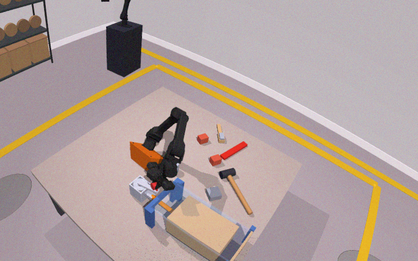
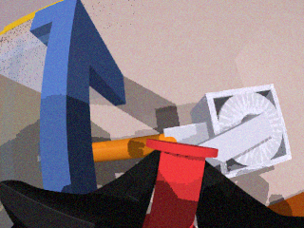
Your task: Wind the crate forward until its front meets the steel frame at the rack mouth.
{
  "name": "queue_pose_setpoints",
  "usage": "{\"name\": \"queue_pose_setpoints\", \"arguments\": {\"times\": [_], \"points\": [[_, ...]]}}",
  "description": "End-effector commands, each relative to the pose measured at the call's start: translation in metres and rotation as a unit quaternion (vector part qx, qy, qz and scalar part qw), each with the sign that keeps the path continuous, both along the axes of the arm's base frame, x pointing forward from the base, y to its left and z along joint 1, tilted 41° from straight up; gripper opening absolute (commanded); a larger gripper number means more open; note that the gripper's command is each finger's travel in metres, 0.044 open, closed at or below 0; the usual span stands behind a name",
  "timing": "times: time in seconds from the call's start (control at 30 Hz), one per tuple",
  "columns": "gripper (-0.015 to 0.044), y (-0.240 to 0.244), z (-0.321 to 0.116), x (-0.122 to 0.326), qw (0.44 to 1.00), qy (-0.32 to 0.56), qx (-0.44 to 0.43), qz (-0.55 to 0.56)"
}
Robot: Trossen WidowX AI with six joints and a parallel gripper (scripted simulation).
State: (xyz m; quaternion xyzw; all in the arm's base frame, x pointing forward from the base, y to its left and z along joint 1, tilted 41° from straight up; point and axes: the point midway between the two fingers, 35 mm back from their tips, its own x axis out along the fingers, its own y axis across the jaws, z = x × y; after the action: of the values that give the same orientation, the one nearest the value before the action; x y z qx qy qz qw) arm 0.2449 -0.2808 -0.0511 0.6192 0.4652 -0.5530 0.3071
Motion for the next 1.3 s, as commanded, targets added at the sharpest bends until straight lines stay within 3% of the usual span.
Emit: {"name": "queue_pose_setpoints", "arguments": {"times": [0.0,1.27], "points": [[0.0,0.018,0.007,-0.003,1.0,0.004,0.022,0.0],[0.0,0.051,0.029,-0.032,1.0,0.006,0.024,0.0]]}}
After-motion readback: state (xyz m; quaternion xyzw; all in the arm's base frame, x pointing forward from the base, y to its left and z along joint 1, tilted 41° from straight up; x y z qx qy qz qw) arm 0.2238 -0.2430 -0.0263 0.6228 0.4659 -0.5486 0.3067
